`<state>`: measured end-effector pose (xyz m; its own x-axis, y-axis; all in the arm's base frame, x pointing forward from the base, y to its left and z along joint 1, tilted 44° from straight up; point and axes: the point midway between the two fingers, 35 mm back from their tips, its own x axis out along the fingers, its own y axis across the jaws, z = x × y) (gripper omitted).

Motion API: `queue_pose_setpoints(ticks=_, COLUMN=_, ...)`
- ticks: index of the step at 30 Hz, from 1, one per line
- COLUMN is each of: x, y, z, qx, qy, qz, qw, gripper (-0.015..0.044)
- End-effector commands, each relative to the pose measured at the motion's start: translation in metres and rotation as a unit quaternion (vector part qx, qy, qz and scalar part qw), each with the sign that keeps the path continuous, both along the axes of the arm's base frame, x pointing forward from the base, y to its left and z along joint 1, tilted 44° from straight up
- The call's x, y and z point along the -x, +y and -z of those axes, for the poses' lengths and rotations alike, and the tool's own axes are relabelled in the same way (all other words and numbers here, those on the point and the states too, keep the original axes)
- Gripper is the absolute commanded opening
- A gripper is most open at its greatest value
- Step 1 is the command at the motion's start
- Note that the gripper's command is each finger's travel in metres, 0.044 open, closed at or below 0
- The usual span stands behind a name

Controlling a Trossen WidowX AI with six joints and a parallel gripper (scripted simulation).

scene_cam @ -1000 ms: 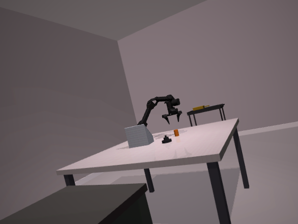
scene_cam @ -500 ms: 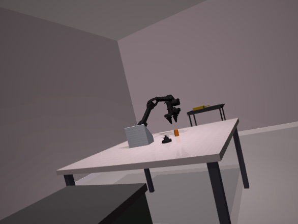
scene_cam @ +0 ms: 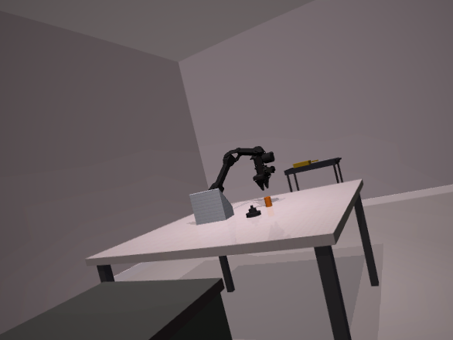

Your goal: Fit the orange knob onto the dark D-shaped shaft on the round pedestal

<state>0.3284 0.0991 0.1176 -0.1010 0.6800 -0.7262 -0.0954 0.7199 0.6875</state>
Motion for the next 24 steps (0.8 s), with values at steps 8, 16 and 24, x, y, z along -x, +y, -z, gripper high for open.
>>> queue_pose_setpoints(ticks=8, x=0.006, y=0.023, z=0.023, qx=-0.003, qy=0.005, qz=-0.003, qw=1.000, gripper=0.0440)
queue_pose_setpoints(ticks=16, x=0.006, y=0.028, z=0.029, qx=-0.003, qy=0.005, qz=-0.003, qw=1.000, gripper=0.0440)
queue_pose_setpoints(ticks=24, x=0.007, y=0.037, z=0.038, qx=-0.002, qy=0.005, qz=-0.003, qw=1.000, gripper=0.0440)
